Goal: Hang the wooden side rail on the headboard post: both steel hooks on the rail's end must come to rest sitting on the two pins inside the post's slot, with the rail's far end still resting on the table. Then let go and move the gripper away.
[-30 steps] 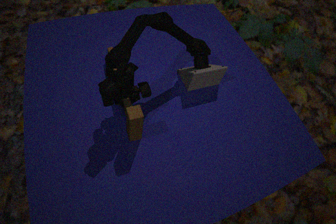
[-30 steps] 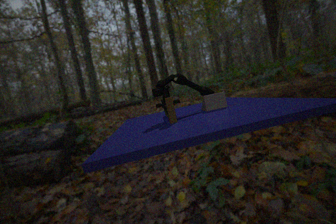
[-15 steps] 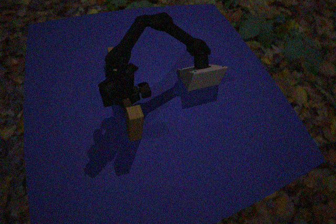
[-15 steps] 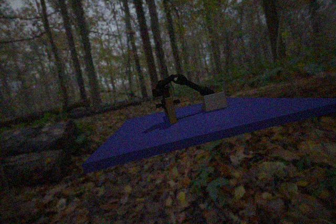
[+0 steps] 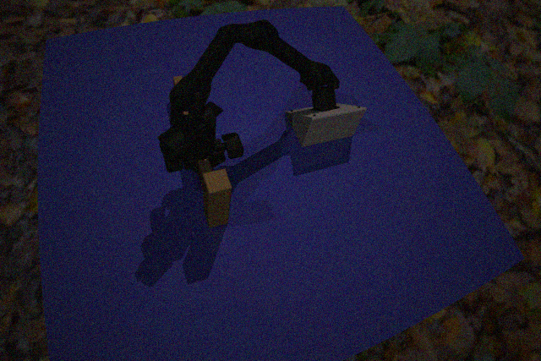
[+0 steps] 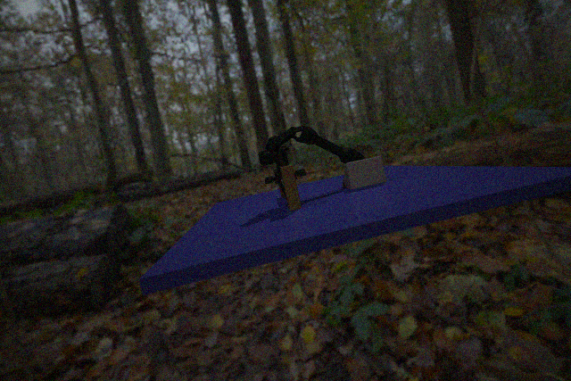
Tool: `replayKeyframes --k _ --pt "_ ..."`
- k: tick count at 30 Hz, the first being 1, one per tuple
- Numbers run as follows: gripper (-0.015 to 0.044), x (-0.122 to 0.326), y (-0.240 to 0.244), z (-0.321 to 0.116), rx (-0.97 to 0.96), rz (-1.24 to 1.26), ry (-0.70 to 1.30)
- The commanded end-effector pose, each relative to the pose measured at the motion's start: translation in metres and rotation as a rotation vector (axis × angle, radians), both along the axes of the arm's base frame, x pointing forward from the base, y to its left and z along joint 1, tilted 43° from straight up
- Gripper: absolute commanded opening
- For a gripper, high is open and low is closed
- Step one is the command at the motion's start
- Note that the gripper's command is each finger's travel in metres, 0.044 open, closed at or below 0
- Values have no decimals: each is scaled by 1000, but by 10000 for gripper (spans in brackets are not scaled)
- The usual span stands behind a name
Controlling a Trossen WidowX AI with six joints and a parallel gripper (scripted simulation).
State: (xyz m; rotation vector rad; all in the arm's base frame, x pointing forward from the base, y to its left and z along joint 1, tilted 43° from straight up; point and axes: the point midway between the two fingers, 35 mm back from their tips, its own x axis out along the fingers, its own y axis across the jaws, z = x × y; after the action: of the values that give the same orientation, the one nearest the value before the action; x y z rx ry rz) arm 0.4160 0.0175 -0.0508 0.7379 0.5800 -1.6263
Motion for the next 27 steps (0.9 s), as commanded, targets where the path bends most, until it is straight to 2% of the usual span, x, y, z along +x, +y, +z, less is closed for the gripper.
replayKeyframes --k 1,27 --pt "0 0 3 -1 7 7 -1" --pt "0 0 1 -4 6 7 -1"
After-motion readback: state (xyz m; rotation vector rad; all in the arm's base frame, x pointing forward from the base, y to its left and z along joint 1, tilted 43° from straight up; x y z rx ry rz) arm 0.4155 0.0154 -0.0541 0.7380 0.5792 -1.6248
